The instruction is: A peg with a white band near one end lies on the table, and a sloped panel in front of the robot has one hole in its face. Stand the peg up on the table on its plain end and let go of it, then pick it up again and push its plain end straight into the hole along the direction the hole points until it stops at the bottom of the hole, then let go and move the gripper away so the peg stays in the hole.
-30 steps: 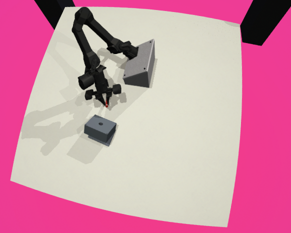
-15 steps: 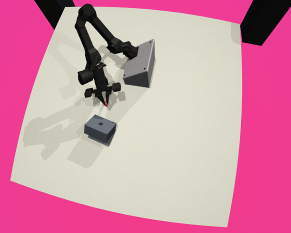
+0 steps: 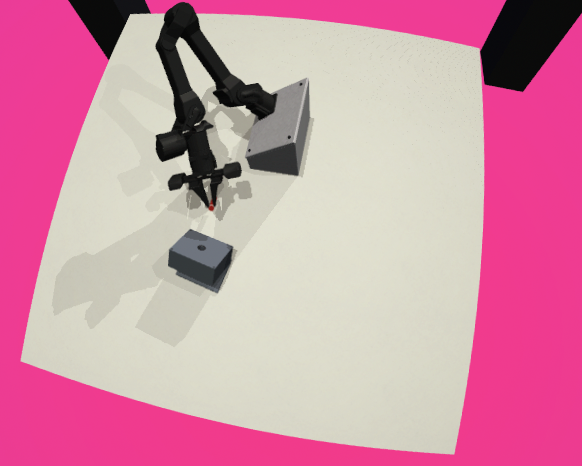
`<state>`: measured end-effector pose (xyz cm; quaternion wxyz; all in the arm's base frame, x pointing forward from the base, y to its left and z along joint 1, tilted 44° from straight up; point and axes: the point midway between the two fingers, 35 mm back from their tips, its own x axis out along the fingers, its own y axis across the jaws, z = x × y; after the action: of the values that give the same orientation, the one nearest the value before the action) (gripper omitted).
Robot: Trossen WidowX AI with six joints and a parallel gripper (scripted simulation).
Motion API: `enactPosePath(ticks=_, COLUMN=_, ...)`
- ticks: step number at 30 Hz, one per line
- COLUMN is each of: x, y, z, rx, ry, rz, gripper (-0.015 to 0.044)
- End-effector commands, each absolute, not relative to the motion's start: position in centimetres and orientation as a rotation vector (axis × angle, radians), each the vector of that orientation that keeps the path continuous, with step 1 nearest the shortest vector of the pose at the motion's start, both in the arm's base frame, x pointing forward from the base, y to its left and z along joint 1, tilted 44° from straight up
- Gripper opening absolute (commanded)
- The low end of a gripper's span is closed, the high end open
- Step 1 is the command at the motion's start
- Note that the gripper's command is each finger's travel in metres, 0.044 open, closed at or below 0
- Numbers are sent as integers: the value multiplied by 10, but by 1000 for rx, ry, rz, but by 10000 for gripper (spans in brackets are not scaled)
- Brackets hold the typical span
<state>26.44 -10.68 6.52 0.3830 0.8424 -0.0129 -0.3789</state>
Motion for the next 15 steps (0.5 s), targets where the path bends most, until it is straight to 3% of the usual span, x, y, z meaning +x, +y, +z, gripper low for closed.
enactPosePath(ticks=1, x=263, y=-105, z=67, rx=2160, ry=-15, rz=-926, gripper=51)
enactPosePath(ticks=15, x=258, y=-102, z=73, rx=2212, ry=45, rz=-794, gripper=51)
